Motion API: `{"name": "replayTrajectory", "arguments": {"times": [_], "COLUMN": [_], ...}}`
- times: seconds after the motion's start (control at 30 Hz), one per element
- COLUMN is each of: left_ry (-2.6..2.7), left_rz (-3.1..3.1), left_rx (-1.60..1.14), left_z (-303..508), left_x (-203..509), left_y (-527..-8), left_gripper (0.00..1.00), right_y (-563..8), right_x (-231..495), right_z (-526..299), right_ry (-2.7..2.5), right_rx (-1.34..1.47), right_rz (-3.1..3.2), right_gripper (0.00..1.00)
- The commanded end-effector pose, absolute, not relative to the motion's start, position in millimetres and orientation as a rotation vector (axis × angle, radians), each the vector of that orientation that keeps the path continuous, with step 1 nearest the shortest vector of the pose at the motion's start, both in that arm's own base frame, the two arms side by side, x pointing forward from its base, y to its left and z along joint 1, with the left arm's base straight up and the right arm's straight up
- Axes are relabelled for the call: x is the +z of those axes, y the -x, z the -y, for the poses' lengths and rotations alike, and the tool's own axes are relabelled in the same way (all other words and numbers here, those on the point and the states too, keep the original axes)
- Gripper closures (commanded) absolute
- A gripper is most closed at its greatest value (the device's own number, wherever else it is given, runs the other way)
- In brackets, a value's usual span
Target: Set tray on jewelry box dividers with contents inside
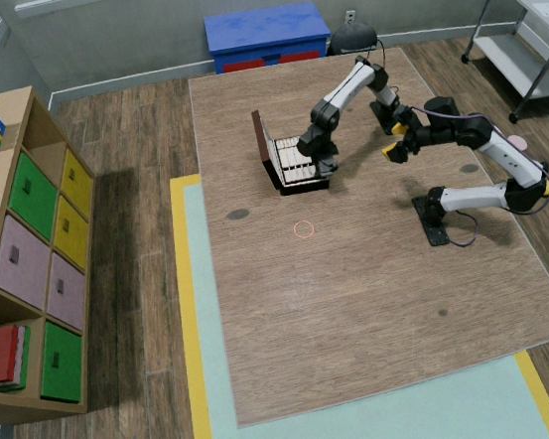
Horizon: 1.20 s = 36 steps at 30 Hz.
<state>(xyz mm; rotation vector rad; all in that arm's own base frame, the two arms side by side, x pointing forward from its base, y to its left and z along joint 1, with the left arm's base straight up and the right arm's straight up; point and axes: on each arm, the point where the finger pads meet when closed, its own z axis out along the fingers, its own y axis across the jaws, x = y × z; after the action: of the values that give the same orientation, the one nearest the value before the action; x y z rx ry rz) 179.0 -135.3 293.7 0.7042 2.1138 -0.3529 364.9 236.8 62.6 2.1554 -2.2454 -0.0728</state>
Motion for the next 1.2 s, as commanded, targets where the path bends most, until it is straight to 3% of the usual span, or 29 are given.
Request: {"name": "replayTrajectory", "arguments": {"times": [0.0, 0.33, 0.4, 0.87, 1.13, 1.17], "left_ry": [-0.697, -0.697, -0.697, -0.697, -0.697, -0.697], "left_rz": [-2.079, -2.079, -2.079, -2.079, -2.079, -2.079], "left_rx": [-0.370, -0.370, -0.370, -0.370, -0.370, -0.370], "left_z": [134.5, 134.5, 134.5, 134.5, 134.5, 134.5], "left_x": [307.2, 307.2, 307.2, 307.2, 307.2, 307.2], "left_y": [-177.5, -177.5, -177.5, -177.5, -177.5, -177.5], "left_gripper": [0.00, 0.00, 0.00, 0.00, 0.00, 0.00], "right_y": [-360.7, -368.2, -366.9, -371.5, -369.8, -370.9], "right_x": [48.4, 72.4, 66.5, 74.3, 124.9, 126.9], "right_z": [-230.3, -238.5, -236.5, -231.1, -235.0, -235.6], "right_ry": [-2.119, -2.175, -2.162, -2.135, -2.167, -2.166], "right_rx": [-0.113, -0.073, -0.079, -0.084, -0.075, -0.076], "right_rz": [2.210, 2.272, 2.257, 2.228, 2.267, 2.285], "right_gripper": [1.00, 1.00, 0.78, 0.77, 0.77, 0.66]}}
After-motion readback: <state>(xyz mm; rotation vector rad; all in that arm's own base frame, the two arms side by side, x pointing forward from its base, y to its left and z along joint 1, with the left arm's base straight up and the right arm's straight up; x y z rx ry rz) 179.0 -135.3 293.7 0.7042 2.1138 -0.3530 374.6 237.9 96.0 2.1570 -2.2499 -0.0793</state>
